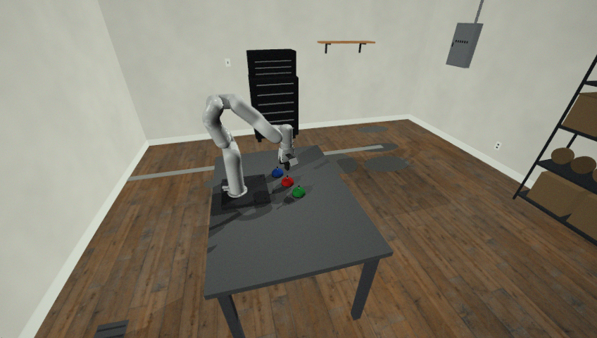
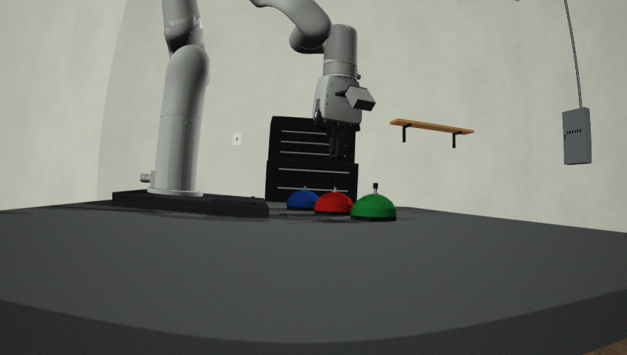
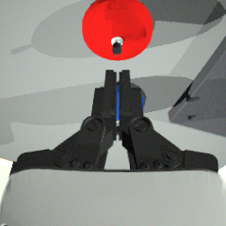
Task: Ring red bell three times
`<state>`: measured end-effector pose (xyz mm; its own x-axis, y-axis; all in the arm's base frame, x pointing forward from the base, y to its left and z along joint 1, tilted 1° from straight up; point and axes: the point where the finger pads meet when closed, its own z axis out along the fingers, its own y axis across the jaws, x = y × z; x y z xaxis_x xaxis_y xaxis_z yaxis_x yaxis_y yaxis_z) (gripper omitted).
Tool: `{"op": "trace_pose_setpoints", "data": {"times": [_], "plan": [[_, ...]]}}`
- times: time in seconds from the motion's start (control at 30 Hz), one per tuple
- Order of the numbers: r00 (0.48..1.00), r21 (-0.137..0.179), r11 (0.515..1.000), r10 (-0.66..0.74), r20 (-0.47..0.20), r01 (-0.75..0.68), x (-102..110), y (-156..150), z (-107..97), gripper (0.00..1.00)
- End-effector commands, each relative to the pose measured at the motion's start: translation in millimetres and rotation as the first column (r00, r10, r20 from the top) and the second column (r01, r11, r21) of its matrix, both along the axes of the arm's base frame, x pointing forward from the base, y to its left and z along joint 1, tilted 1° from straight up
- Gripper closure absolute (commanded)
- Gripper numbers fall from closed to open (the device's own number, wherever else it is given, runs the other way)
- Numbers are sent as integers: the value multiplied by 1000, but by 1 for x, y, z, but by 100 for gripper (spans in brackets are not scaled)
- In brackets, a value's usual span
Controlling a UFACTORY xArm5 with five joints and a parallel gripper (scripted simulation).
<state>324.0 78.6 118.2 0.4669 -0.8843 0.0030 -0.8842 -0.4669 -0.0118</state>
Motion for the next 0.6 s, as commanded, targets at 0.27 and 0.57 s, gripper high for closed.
{"op": "trace_pose_setpoints", "data": {"times": [0.27,0.57], "plan": [[1000,1,1000,0,3,0,2,0,-22,100],[1000,1,1000,0,3,0,2,0,-33,100]]}}
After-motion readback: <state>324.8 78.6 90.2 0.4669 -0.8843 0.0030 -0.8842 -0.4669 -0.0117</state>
